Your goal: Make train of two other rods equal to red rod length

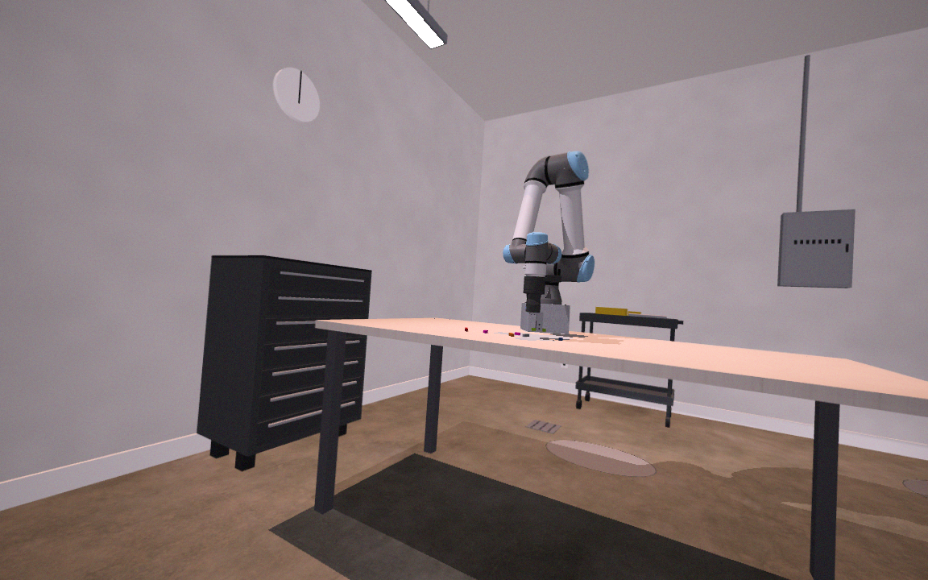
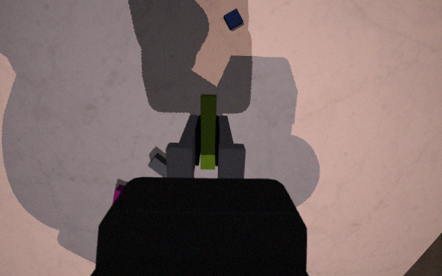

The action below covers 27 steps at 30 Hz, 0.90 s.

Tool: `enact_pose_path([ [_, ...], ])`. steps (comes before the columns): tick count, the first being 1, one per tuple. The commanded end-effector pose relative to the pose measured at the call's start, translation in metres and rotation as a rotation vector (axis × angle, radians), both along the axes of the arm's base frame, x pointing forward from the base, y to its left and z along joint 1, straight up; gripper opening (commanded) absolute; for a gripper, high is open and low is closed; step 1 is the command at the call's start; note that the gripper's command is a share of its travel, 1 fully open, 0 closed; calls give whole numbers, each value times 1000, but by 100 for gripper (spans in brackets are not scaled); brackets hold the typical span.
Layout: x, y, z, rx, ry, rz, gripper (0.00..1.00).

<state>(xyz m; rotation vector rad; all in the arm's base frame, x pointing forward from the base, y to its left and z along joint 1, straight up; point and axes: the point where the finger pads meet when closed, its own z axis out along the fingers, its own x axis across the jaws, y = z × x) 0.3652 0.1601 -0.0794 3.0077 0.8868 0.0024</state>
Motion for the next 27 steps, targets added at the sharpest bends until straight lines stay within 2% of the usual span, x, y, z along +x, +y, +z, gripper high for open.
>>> enact_pose_path([
  [1,0,0,19,0,-1,0,24],
  [3,0,0,28,0,-1,0,24],
  [5,0,0,28,0,-1,0,24],
  [16,0,0,68,0,-1,0,24],
  [27,0,0,75,0,-1,0,24],
])
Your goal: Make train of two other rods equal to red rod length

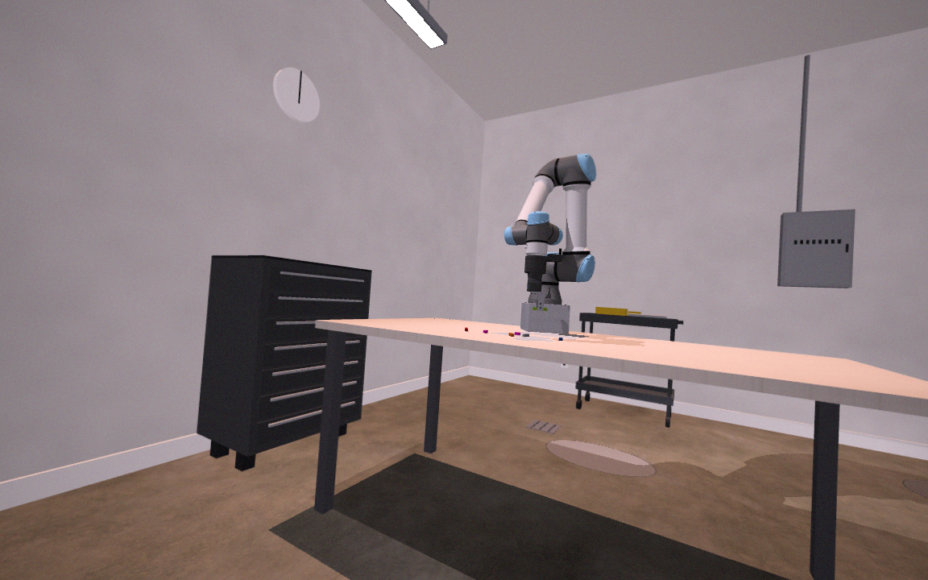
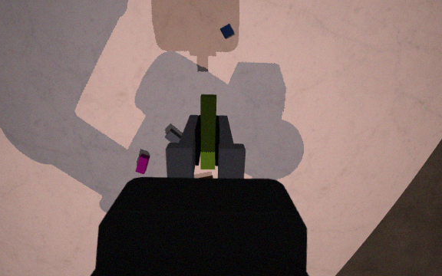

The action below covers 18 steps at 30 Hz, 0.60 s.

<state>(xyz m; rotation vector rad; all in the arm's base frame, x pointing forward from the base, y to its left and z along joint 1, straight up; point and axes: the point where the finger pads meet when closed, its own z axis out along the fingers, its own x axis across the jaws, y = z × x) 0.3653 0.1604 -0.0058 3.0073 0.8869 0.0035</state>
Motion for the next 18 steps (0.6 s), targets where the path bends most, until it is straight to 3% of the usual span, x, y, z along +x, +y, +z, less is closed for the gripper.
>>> enact_pose_path([
  [1,0,0,1,0,0,0,24],
  [12,1,-8,1,0,0,-17,24],
  [18,0,-52,2,1,-1,-116,24],
])
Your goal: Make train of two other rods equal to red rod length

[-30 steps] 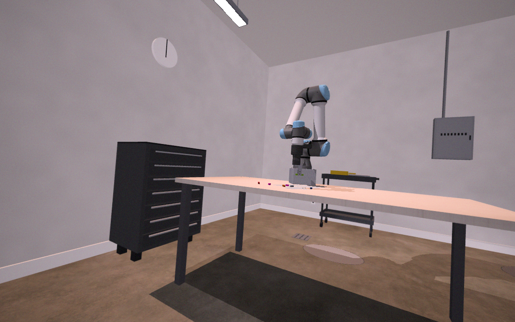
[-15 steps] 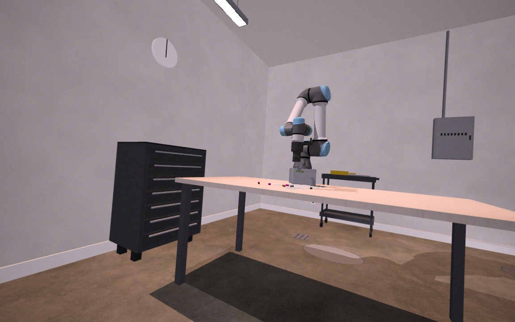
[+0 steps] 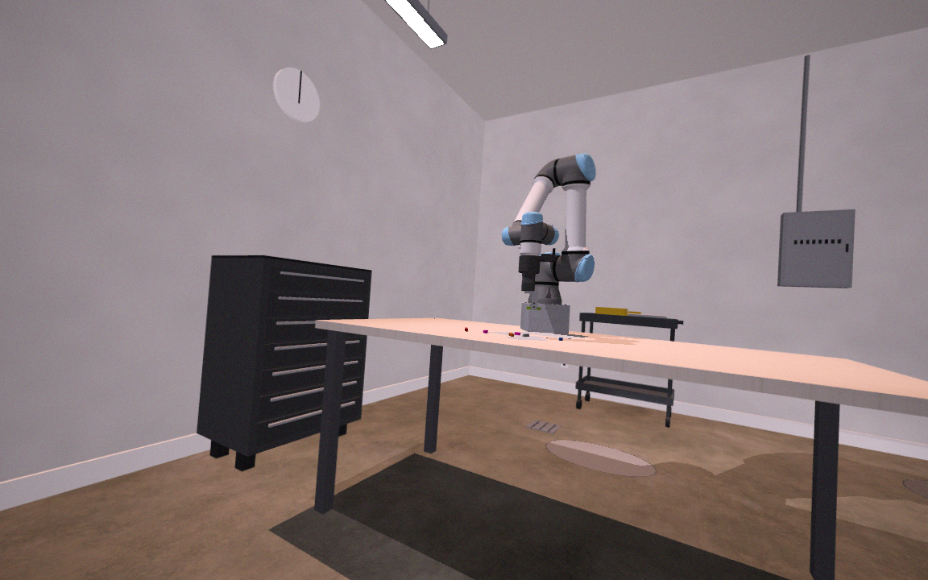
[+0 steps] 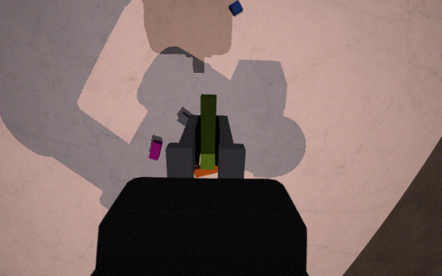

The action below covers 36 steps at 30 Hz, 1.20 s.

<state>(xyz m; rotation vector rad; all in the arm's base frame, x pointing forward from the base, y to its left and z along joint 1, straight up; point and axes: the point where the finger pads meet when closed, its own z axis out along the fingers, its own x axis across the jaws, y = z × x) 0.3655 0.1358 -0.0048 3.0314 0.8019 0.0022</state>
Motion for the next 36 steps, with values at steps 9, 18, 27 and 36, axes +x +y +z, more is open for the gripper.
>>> enact_pose_path([
  [9,-15,-101,1,1,-3,-241,24],
  [18,-19,-111,1,1,-3,-268,24],
  [27,-19,-111,1,1,-3,-268,24],
  [36,-18,-111,-4,1,-3,-268,24],
])
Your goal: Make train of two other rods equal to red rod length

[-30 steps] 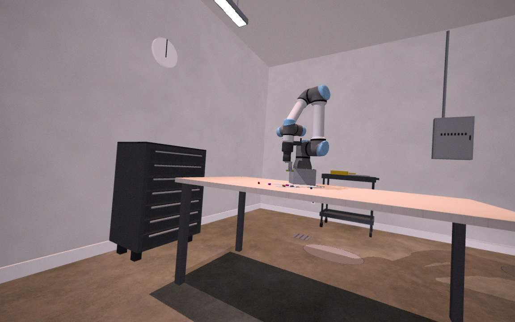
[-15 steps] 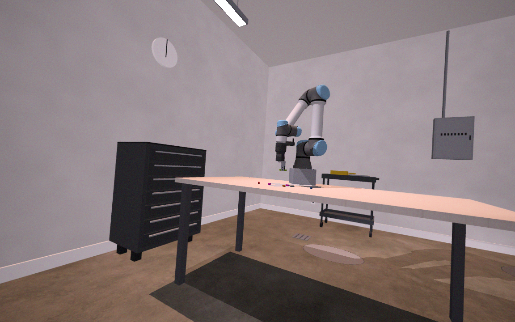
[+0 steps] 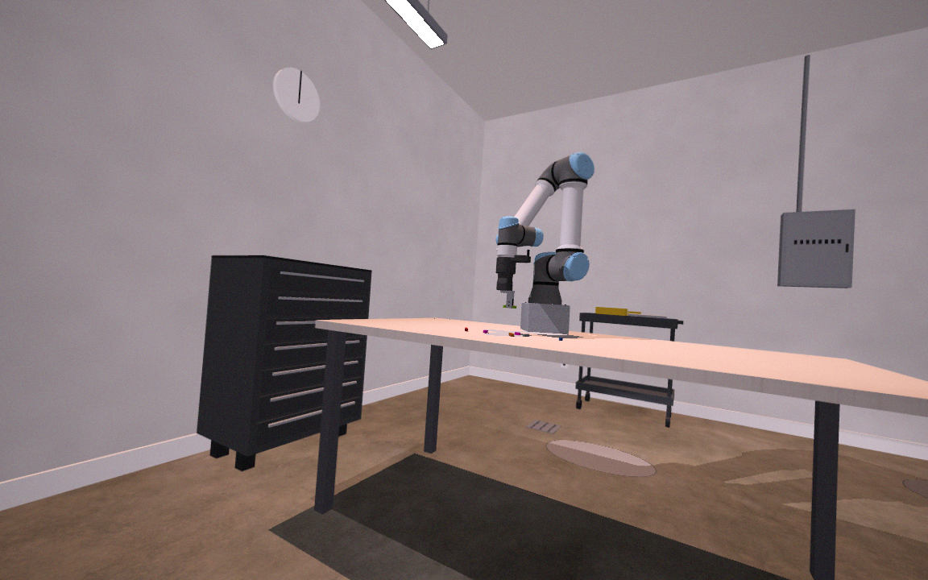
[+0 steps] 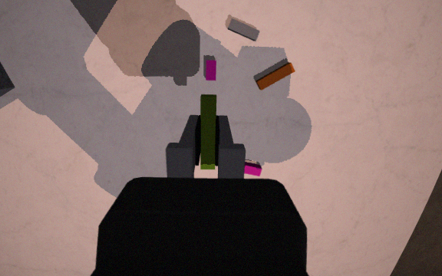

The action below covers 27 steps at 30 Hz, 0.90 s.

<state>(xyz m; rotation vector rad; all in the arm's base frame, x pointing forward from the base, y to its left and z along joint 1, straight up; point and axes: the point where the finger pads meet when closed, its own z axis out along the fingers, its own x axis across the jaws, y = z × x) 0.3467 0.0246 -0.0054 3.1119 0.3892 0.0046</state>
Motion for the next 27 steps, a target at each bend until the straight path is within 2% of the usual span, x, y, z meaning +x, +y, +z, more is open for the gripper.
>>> enact_pose_path([
  [1,0,0,-5,0,-1,0,24],
  [9,0,0,-20,0,-1,0,24],
  [22,1,0,-66,0,-1,0,24],
  [27,1,-1,-74,0,-1,0,24],
])
